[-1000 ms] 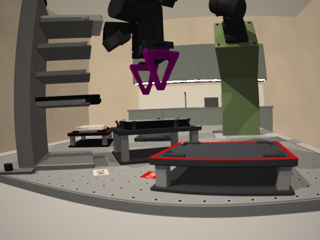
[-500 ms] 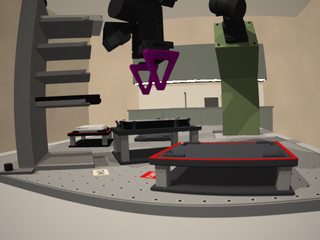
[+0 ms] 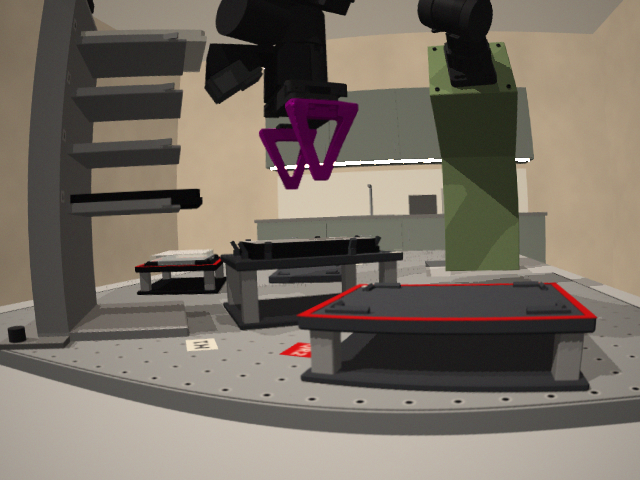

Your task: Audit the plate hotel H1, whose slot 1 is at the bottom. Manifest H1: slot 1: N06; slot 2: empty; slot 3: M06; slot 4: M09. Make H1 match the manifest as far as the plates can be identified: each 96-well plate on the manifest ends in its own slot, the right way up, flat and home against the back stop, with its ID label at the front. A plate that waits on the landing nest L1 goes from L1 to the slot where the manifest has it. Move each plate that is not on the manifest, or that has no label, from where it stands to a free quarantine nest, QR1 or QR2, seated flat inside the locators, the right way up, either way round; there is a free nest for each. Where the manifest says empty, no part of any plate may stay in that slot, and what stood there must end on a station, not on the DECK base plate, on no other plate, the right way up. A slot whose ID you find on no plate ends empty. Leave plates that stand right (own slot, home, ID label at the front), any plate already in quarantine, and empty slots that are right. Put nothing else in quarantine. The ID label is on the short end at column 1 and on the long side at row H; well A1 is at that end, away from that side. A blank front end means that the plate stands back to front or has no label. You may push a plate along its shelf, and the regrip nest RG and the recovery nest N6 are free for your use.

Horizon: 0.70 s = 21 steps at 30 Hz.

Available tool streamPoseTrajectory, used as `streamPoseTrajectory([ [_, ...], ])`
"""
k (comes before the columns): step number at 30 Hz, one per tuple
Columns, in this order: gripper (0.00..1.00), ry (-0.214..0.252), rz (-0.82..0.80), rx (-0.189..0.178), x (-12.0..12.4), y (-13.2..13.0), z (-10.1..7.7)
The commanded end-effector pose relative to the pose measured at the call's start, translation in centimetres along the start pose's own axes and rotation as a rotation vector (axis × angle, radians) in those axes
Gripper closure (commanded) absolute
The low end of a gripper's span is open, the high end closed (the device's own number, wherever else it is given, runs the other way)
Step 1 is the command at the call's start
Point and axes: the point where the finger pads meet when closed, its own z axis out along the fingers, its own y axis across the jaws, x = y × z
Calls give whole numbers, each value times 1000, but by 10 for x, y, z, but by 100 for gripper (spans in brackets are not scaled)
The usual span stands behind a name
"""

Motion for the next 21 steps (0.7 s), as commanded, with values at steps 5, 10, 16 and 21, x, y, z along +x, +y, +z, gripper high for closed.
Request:
streamPoseTrajectory([
  [5,0,-36,-6,-8,-16,7,-6],
  [10,0,-36,-6,-8,-16,7,-6],
  [16,0,-16,-4,-10,-9,7,9],
  [21,0,-15,-4,-10,-9,7,14],
])
